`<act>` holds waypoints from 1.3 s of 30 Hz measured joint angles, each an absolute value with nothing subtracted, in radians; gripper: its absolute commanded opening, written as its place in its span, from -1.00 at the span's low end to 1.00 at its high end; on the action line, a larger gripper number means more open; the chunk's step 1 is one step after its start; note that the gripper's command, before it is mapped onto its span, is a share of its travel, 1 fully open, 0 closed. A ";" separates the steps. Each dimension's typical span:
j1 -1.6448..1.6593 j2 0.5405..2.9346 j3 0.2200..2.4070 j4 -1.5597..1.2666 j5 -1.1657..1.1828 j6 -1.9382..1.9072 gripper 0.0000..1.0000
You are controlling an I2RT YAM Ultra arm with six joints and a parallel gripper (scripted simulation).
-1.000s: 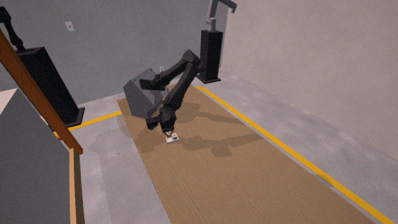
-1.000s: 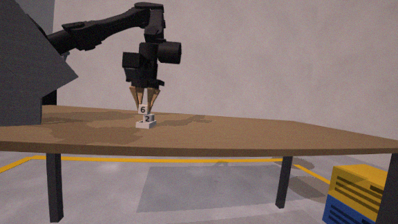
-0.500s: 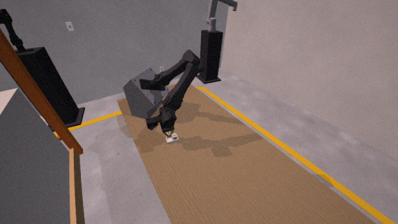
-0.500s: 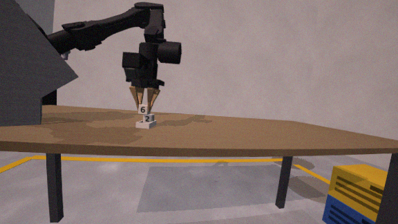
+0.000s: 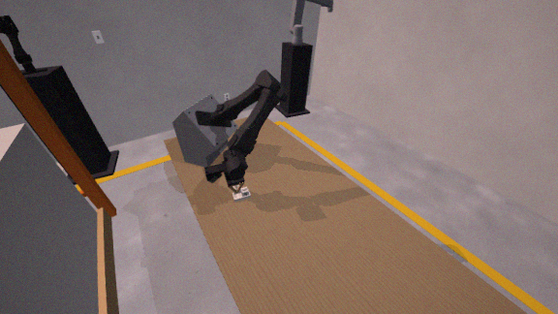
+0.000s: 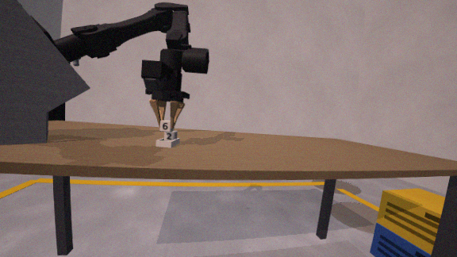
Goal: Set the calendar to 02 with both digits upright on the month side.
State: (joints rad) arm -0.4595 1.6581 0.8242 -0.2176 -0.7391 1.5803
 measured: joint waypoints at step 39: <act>-0.420 1.712 0.824 -0.125 -0.719 1.633 -0.49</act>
State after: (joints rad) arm -0.4202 1.7119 0.8242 -0.1249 -0.7193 1.6325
